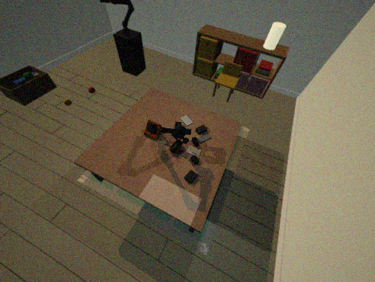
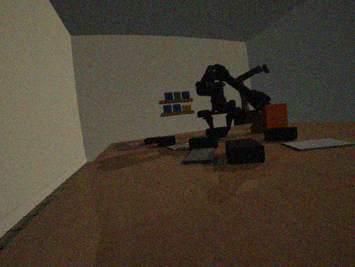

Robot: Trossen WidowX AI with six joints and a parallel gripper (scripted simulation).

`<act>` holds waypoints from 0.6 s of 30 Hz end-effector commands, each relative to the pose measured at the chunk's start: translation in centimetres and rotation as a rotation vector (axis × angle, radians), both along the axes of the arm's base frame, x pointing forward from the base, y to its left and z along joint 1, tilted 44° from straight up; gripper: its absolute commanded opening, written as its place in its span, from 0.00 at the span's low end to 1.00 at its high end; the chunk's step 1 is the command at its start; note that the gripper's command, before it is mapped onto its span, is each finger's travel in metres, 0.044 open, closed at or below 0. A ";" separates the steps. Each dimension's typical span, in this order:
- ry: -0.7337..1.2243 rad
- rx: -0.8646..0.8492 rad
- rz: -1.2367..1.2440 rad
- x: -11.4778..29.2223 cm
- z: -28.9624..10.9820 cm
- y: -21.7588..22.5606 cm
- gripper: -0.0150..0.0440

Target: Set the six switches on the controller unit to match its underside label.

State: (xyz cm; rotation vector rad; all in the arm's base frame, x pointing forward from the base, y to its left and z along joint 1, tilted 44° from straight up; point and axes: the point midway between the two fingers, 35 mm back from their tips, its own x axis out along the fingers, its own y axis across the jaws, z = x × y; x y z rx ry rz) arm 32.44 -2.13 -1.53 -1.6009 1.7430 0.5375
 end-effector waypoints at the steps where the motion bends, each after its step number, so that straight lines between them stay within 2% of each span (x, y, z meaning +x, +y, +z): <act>1: 0.006 -0.012 0.000 -0.1 -0.2 -0.6 0.83; 16: 0.003 -0.004 0.000 -0.1 -0.5 -0.6 0.83; 18: 0.004 -0.002 -0.001 -0.1 -0.5 -0.6 0.92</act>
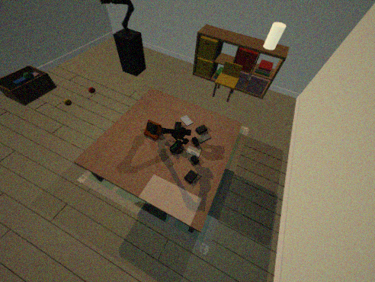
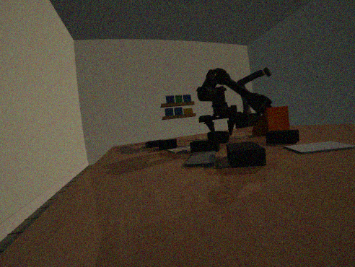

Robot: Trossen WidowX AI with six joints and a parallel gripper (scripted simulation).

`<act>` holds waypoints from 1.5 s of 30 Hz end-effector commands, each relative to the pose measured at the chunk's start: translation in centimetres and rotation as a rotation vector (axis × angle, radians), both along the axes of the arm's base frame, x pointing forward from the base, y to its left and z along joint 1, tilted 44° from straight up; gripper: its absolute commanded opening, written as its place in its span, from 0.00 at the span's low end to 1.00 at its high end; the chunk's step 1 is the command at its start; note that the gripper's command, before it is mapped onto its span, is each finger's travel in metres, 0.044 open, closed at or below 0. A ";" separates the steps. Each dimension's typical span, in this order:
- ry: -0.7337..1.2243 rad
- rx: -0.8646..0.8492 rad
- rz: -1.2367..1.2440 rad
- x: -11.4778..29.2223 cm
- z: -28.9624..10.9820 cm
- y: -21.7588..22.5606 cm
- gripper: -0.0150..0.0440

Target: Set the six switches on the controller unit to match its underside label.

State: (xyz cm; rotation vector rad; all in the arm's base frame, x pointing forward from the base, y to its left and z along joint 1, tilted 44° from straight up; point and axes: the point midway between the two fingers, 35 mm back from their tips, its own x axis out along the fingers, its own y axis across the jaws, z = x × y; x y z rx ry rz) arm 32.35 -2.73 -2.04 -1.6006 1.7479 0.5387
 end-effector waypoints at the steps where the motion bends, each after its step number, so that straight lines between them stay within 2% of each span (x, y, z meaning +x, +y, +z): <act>1: 0.000 0.000 0.000 0.0 0.0 0.0 0.96; 2: 0.000 0.000 0.000 0.0 0.0 0.0 1.00; 11: 0.000 0.000 0.000 0.0 0.2 0.0 1.00; 17: 0.001 -0.001 0.000 -1.2 6.7 -1.4 1.00; 37: 0.001 -0.001 0.000 -1.3 6.9 -1.5 1.00; 45: -0.001 0.003 -0.004 -1.3 10.4 2.1 1.00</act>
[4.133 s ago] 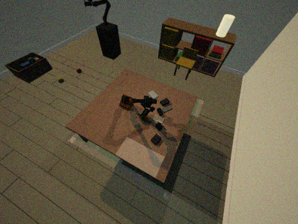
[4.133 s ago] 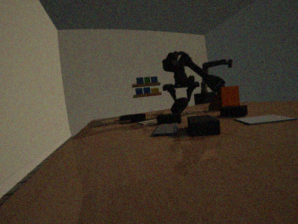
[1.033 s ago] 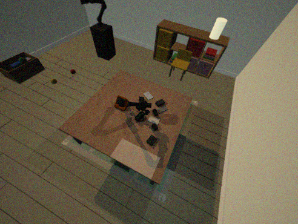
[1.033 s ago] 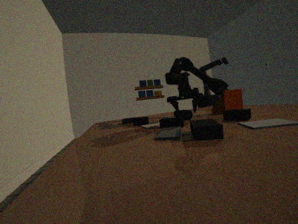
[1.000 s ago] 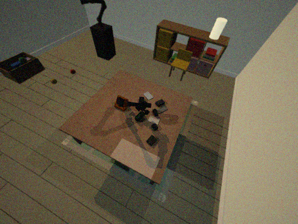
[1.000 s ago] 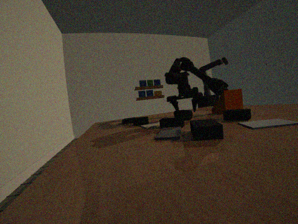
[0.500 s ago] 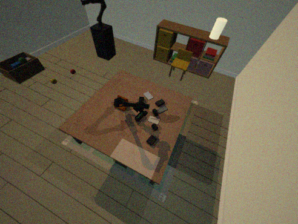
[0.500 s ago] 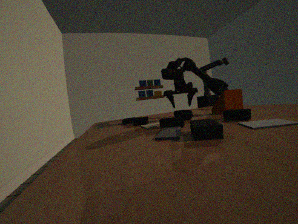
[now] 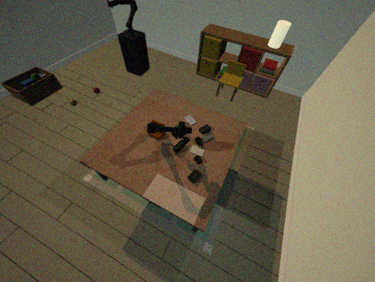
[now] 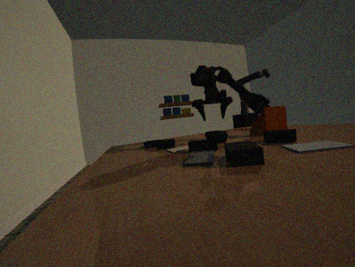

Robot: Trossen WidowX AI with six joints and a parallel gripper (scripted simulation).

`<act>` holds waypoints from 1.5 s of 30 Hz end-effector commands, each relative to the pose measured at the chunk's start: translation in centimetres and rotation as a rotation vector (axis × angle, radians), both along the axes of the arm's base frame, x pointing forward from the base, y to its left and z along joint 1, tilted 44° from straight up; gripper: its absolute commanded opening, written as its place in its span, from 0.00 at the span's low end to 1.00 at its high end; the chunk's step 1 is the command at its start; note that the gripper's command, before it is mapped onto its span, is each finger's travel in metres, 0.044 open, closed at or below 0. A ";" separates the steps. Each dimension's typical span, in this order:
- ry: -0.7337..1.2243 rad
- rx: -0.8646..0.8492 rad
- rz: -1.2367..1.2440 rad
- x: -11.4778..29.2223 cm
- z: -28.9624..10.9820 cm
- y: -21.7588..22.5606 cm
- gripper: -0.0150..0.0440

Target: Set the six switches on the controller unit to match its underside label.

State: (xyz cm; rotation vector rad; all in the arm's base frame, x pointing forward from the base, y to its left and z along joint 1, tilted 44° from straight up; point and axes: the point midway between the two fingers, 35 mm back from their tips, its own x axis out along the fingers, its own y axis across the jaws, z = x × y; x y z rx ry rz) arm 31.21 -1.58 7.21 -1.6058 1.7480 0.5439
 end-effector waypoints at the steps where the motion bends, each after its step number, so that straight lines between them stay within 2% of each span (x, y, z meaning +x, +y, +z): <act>1: -0.005 0.004 -0.009 -0.1 1.1 0.9 1.00; 4: -0.005 0.004 -0.009 -0.1 1.1 0.9 1.00; 21: -0.005 0.004 -0.009 -0.1 1.1 0.9 0.25; 34: -0.005 0.004 -0.009 -0.1 1.1 0.9 0.25; 45: -0.004 0.001 -0.005 -0.1 1.1 0.9 0.74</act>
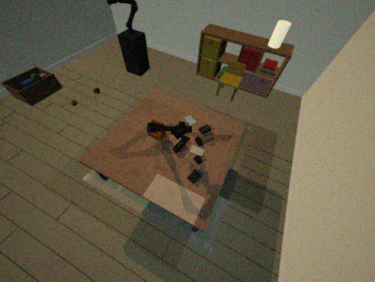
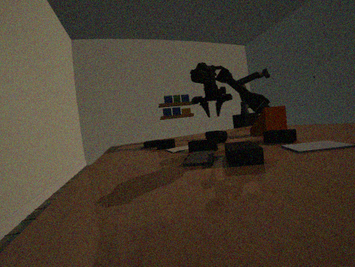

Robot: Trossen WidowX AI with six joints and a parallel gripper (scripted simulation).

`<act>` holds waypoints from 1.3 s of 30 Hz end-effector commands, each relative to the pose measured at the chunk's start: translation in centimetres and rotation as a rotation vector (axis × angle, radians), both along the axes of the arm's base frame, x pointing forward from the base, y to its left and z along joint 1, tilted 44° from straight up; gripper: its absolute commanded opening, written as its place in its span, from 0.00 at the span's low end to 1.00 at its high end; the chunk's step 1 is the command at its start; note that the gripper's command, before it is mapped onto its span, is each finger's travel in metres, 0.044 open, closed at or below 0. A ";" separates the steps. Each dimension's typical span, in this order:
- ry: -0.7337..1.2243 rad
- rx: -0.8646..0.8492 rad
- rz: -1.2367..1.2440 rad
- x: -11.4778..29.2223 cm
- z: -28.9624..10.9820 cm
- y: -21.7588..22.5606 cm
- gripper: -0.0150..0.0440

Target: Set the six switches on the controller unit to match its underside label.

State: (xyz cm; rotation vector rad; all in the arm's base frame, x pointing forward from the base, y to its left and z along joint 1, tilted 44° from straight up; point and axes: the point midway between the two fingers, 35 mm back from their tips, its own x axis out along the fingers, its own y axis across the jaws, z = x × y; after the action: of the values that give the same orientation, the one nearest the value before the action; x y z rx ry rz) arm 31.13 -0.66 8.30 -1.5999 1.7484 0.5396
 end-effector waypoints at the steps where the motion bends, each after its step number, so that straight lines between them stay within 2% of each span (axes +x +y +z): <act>1: 0.000 0.000 0.000 0.0 0.0 0.0 0.79; 6: 0.000 0.000 0.000 0.0 0.0 0.0 1.00; 8: 0.000 0.000 0.000 0.0 0.0 0.0 1.00; 18: 0.133 0.032 -0.148 4.7 -3.0 -5.4 0.56; 25: 0.136 0.033 -0.151 4.7 -3.1 -5.5 0.25; 39: 0.136 0.033 -0.150 4.7 -3.3 -5.7 0.25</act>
State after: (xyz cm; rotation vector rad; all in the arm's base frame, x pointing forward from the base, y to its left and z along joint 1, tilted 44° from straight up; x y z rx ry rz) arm 35.93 -6.23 5.33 -1.4246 1.9277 0.6002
